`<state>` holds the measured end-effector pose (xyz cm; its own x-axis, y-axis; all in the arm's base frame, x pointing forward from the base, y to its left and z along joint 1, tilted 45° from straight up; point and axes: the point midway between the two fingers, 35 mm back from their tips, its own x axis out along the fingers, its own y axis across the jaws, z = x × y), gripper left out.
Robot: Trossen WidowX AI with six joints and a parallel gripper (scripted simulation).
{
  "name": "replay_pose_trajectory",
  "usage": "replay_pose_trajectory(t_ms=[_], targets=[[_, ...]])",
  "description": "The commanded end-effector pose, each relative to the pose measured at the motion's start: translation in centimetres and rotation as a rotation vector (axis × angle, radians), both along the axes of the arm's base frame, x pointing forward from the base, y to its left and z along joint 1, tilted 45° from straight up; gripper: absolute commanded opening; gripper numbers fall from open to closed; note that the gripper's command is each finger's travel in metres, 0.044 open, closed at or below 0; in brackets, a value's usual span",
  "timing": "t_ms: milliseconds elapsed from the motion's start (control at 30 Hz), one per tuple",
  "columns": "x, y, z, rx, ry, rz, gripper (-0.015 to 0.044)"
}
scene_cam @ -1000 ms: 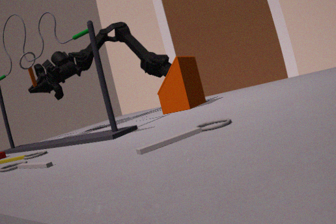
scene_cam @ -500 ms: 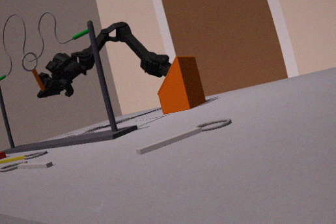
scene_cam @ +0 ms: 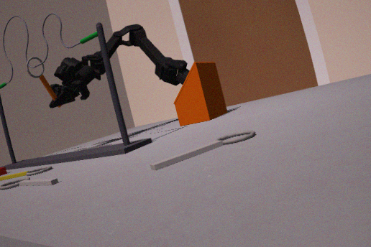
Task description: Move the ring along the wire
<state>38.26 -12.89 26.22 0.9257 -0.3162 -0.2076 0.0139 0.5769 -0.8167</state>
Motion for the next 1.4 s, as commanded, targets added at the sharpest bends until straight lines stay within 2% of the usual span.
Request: replay_pose_trajectory(t_ms=[0,833,1367], targets=[[-0.1,0.7,-0.6,0.046,0.004,0.000,-0.0150],[-0.5,3.2,-3.3,0.150,0.021,0.002,-0.0150],[-1.0,6.0,-5.6,0.332,0.050,0.003,-0.0150]])
